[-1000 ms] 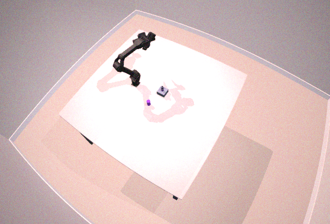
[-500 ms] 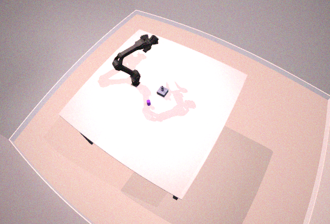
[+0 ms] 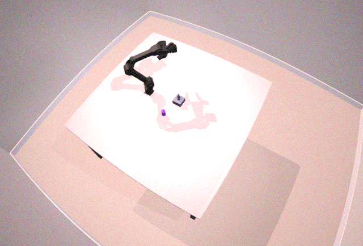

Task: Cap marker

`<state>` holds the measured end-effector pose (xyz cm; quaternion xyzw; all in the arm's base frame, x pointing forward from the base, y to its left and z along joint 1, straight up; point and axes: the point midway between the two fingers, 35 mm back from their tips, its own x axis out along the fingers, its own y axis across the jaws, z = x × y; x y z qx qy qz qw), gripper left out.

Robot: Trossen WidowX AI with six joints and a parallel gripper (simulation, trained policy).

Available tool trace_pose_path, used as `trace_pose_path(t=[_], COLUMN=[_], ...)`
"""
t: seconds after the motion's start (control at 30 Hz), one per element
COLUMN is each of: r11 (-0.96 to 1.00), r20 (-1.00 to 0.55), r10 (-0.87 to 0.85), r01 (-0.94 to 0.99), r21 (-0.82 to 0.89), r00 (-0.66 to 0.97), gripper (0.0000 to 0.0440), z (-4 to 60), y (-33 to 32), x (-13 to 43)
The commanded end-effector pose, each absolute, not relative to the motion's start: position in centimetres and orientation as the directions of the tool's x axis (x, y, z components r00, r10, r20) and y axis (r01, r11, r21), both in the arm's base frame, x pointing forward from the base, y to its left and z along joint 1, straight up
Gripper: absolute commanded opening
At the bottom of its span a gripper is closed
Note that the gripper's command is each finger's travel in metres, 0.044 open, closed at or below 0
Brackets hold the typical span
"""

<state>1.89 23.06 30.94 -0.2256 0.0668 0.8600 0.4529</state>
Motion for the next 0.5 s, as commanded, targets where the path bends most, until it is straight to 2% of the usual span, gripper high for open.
trace_pose_path(t=[0.0, 0.47], r11=[-0.548, -0.441], r20=[-0.466, -0.511], r10=[0.761, 0.792], r01=[-0.831, -0.892], r21=[-0.092, -0.100], r00=[-0.451, -0.335], gripper=[0.0328, 0.0328], z=[30.7, 29.8], y=[22.8, 21.5], x=[3.1, 6.6])
